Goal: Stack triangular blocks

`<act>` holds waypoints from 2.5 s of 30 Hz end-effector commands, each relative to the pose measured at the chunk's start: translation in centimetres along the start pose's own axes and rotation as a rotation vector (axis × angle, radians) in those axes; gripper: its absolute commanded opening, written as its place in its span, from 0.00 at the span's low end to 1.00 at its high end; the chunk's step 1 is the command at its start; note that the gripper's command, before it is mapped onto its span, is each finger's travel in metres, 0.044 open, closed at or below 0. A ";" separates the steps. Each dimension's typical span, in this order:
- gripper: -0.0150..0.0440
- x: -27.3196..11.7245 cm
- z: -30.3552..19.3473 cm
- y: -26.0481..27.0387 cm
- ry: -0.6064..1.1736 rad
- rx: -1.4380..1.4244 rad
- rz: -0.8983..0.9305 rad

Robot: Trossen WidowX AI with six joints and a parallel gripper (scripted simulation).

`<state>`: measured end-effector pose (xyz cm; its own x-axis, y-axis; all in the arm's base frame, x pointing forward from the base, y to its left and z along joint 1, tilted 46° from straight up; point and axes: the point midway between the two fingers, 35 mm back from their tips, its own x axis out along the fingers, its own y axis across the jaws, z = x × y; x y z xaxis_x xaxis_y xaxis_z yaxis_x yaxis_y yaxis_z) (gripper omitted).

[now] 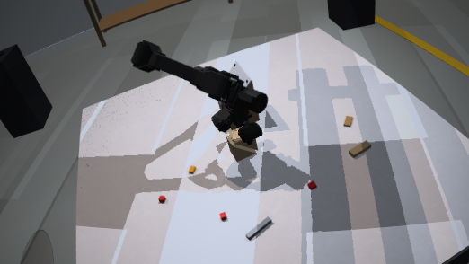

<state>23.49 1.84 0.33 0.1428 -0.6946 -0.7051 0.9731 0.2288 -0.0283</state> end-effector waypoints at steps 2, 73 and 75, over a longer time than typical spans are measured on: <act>0.25 0.5 0.3 -0.2 -0.007 -0.005 -0.002; 0.39 1.2 0.6 -0.2 -0.008 -0.005 -0.004; 0.48 1.2 0.6 -0.2 -0.008 -0.005 -0.004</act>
<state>23.53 0.53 -0.13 0.1404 -0.7013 -0.6990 0.9727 0.2294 -0.0348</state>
